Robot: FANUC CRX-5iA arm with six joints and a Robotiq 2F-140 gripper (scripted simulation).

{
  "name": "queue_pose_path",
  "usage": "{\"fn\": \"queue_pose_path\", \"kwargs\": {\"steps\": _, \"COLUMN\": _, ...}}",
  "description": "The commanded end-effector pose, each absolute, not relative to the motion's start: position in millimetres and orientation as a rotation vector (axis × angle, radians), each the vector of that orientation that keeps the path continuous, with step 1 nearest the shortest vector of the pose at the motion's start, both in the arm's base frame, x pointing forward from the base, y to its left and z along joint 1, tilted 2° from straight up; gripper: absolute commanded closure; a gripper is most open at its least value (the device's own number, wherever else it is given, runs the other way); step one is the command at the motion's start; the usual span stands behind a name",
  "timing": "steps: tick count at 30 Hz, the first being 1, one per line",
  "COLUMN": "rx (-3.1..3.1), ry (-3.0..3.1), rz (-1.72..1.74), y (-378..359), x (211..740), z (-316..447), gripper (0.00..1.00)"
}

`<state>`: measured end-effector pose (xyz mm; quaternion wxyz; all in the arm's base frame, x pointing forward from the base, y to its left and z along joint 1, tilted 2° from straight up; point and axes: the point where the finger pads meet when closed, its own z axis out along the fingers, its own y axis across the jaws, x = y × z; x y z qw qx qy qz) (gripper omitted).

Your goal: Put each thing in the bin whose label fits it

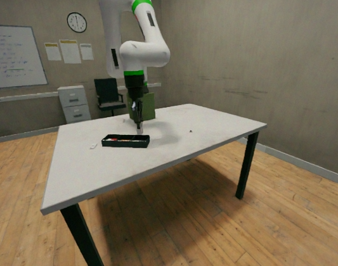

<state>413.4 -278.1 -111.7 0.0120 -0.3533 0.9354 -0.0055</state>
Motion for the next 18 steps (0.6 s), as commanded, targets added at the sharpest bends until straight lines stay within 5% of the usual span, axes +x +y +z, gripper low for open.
{"fn": "queue_pose_path", "kwargs": {"steps": 1, "rx": -1.101, "ry": 2.917, "rz": -0.019, "y": -278, "x": 414, "z": -112, "gripper": 0.84}}
{"fn": "queue_pose_path", "kwargs": {"steps": 18, "rx": -1.101, "ry": 2.917, "rz": -0.019, "y": -278, "x": 414, "z": -130, "gripper": 0.84}}
